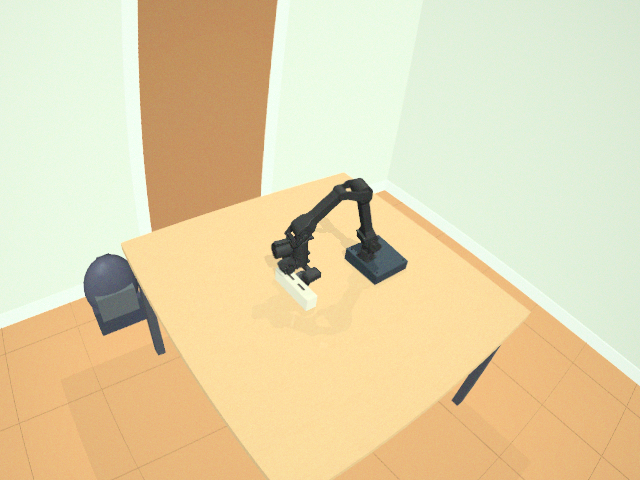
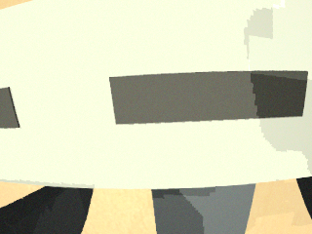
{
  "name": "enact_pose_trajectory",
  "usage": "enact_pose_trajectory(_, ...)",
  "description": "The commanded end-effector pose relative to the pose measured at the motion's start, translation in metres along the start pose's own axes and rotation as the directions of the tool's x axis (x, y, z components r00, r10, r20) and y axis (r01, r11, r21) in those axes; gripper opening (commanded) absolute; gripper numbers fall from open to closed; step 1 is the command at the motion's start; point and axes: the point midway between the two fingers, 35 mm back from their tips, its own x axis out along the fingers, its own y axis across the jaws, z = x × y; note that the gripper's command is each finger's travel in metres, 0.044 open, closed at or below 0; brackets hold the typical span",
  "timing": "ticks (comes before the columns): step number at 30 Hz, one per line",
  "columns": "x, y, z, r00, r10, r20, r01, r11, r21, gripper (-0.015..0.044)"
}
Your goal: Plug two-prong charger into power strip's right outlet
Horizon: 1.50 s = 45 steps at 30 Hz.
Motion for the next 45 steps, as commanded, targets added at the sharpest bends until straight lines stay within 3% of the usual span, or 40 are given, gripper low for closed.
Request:
enact_pose_trajectory(1, 0.001, 0.000, -0.002, 1.000, 0.001, 0.001, -0.001, 1.000, -0.002, 0.0440)
enact_pose_trajectory(45, 0.002, 0.000, -0.012, 0.999, 0.000, 0.036, 0.000, 1.000, -0.004, 0.0440)
